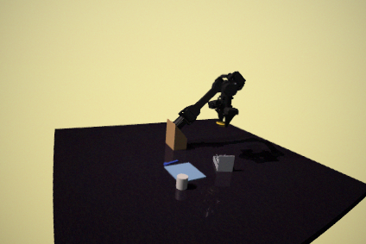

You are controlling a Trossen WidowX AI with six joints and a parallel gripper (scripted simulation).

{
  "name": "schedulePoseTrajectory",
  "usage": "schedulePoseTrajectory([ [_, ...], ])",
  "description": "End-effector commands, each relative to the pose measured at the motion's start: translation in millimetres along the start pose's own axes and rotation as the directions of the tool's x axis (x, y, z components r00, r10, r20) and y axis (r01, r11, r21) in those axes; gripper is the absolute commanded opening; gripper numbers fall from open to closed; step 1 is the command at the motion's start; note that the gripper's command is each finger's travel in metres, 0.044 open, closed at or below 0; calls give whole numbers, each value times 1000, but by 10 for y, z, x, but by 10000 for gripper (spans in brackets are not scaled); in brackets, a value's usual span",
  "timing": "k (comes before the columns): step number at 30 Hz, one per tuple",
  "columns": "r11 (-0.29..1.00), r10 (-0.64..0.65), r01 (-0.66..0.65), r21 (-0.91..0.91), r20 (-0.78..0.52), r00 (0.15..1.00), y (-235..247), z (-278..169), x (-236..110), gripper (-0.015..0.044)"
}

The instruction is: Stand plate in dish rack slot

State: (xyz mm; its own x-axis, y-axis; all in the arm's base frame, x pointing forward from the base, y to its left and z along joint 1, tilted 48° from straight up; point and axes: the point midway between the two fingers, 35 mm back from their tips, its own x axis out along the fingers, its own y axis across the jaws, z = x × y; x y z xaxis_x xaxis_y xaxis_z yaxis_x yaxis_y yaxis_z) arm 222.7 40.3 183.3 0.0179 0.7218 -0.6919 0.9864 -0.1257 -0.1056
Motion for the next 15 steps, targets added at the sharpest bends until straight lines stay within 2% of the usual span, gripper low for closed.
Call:
schedulePoseTrajectory([
  [1,993,1,0,118,-10,1000,-116,-78,17,0],
  [4,981,1,1,196,-13,1000,-193,-125,29,0],
  [10,980,0,2,199,-9,1000,-200,-125,35,0],
  [15,990,-27,15,137,83,996,-228,-29,164,0],
])
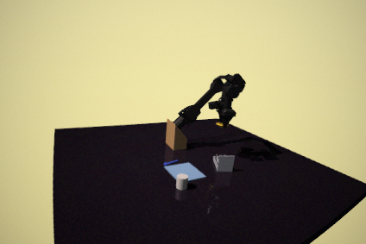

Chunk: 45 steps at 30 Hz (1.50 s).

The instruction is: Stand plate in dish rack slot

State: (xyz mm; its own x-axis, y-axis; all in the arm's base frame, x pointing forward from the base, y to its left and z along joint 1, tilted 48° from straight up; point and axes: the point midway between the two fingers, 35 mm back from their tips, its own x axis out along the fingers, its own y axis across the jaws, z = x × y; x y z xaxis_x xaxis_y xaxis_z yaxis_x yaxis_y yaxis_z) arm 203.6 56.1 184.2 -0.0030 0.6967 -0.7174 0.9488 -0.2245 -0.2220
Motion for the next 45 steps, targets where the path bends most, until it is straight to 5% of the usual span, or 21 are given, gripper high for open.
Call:
schedulePoseTrajectory([
  [1,999,-6,8,-35,68,998,-11,74,91,0],
  [25,929,130,78,-361,517,846,54,490,605,0],
  [45,774,436,102,-625,642,631,215,565,845,0],
])
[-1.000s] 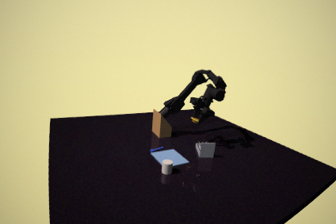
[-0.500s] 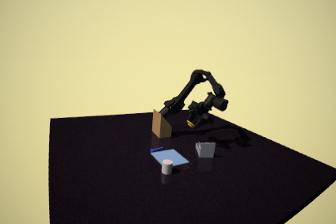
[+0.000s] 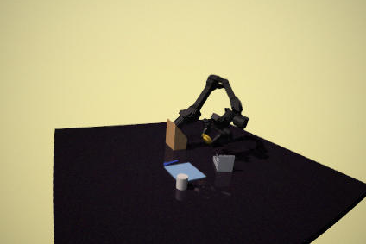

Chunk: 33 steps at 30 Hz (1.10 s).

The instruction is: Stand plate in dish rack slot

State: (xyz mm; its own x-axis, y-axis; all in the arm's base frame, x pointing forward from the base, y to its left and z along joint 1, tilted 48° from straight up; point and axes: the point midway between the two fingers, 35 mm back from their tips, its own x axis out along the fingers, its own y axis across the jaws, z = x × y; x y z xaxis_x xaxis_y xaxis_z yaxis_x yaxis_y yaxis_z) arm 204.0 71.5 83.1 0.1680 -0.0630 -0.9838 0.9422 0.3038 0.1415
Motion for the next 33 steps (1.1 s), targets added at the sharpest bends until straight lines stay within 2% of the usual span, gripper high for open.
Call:
schedulePoseTrajectory([
  [1,999,43,-41,-30,60,997,25,-3,26,0],
  [16,955,274,-231,-188,249,929,166,-124,40,0],
  [33,825,558,-456,-334,352,751,260,-338,-110,0],
])
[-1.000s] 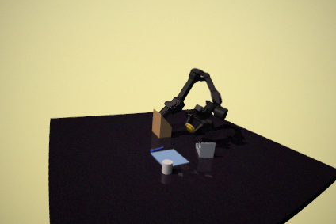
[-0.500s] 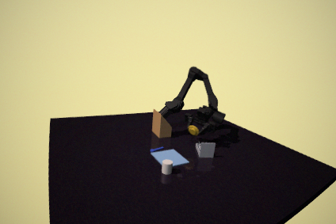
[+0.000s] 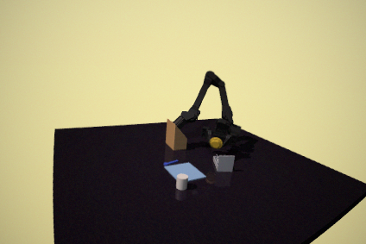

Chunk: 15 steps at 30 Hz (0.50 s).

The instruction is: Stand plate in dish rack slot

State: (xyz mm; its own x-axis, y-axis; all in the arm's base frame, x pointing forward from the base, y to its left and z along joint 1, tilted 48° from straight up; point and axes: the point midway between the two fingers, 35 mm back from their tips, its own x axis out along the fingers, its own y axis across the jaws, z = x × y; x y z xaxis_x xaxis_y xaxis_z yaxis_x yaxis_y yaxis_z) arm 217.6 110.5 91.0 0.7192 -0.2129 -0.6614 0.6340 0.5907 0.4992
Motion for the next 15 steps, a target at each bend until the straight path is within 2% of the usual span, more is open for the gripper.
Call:
schedulePoseTrajectory([
  [1,998,60,-60,1,43,997,31,-6,-43,0],
  [15,952,303,-307,0,168,938,144,-79,-304,0],
])
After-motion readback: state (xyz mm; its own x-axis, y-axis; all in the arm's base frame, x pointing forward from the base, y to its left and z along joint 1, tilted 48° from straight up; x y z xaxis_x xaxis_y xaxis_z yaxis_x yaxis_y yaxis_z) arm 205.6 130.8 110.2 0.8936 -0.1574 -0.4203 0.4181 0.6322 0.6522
